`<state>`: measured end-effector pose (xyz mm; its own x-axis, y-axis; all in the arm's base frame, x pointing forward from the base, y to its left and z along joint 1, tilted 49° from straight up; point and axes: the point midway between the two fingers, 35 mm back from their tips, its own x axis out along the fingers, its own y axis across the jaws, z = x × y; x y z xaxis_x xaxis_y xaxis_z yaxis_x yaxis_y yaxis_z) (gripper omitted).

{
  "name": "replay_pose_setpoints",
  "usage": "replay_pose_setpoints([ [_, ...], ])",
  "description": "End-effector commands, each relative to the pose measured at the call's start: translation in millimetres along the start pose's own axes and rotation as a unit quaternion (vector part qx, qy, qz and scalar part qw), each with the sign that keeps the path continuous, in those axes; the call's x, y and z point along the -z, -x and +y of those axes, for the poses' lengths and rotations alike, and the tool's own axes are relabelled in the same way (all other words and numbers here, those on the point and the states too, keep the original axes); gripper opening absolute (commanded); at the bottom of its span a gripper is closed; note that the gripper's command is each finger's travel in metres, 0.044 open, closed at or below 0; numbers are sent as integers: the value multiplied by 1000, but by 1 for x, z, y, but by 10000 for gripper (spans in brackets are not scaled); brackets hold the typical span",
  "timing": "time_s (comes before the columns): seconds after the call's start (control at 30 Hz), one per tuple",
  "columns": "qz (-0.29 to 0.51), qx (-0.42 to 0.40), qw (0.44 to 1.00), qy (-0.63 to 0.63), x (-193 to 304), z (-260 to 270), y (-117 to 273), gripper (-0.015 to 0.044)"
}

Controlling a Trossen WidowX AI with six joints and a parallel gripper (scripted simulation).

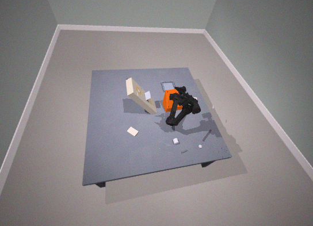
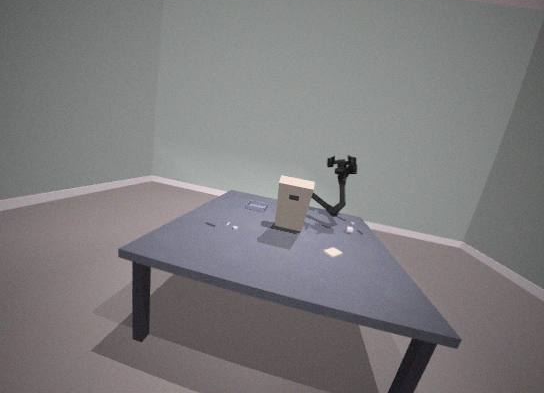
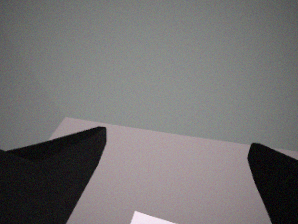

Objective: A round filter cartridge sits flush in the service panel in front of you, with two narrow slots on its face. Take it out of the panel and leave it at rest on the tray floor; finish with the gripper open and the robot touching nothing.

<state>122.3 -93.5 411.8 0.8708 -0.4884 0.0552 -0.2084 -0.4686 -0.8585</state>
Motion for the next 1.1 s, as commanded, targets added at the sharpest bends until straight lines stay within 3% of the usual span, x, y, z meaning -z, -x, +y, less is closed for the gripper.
replay_pose_setpoints([
  [0.0, 2, 0, 1000, -3, 2, 1, 0, 374],
  [0.17, -15, 8, 985, -173, 30, 32, -14, 242],
  [0.33, -76, -10, 916, -393, 35, 68, -41, 111],
  [0.6, -157, -102, 737, -650, 4, 121, -93, 96],
  [0.83, -173, -276, 443, -835, -67, 178, -137, 96],
  [1.07, -87, -477, 124, -866, -173, 224, -150, 96],
])
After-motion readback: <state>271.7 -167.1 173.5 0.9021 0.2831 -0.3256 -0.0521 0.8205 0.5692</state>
